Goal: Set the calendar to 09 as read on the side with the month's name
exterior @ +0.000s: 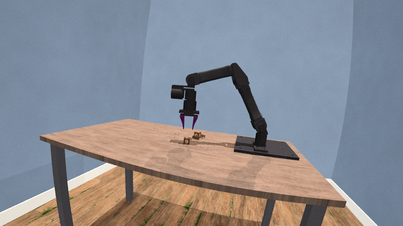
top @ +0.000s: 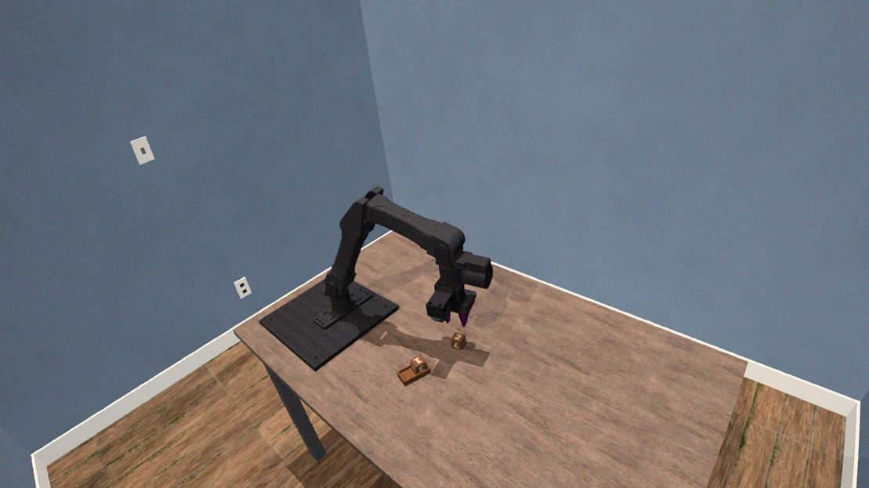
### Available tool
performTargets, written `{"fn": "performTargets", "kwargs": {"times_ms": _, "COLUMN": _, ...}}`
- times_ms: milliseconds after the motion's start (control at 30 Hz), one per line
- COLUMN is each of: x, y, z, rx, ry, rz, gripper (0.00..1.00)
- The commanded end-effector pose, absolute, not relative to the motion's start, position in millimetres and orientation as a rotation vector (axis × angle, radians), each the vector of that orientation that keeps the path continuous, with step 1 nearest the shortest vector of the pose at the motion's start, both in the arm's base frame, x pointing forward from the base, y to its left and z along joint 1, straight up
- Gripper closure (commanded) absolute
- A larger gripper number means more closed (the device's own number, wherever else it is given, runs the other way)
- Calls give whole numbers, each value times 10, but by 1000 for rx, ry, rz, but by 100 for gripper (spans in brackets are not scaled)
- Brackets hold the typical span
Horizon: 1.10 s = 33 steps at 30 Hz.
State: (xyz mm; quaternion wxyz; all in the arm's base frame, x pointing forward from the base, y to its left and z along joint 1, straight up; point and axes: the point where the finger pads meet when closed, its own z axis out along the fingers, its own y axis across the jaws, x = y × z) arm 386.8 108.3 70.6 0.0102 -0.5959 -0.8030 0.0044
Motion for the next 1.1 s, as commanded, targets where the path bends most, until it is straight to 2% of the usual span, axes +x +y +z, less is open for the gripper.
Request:
{"fn": "performTargets", "kwargs": {"times_ms": 0, "x": 3906, "y": 1070, "z": 759, "rx": -1874, "ry": -2527, "rz": -8, "gripper": 53}}
{"fn": "performTargets", "kwargs": {"times_ms": 1067, "x": 3910, "y": 1069, "z": 383, "rx": -1874, "ry": -2527, "rz": -8, "gripper": 53}}
